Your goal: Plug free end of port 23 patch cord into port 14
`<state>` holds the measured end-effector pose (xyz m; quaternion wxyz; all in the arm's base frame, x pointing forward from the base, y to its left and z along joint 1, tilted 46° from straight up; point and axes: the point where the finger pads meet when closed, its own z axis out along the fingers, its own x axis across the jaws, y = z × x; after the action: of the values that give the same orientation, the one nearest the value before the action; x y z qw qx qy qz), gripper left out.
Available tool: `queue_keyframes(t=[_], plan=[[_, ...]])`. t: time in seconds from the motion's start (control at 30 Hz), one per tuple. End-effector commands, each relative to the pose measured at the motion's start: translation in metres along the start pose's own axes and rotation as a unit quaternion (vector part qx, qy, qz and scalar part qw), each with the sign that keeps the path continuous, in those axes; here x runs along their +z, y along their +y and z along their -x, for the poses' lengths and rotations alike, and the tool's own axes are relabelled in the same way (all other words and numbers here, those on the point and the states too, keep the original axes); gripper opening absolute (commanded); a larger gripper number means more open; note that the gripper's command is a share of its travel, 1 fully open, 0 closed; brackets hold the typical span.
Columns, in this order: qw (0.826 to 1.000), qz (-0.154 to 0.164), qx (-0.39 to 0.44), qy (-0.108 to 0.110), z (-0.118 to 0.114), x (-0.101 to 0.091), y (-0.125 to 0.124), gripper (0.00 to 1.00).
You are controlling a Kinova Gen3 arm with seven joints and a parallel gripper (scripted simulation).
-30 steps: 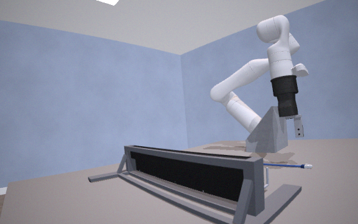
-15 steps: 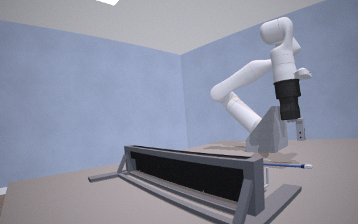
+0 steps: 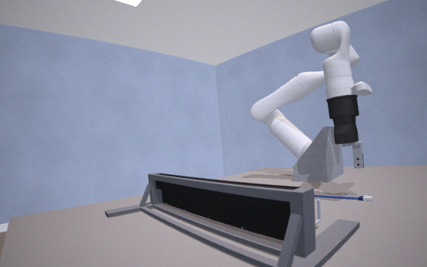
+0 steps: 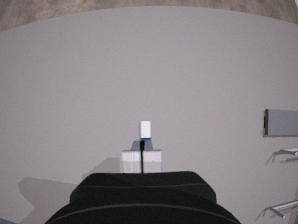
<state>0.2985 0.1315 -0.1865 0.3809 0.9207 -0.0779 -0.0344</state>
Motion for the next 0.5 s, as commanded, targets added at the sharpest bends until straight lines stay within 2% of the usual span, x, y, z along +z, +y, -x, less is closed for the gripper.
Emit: queue_keyframes(t=[0.0,0.47], plan=[[1.000,0.006,0.002,0.001,0.0009,0.0007,0.0020,0.00],[1.000,0.009,0.006,0.004,-0.0014,0.0008,0.0032,0.00]])
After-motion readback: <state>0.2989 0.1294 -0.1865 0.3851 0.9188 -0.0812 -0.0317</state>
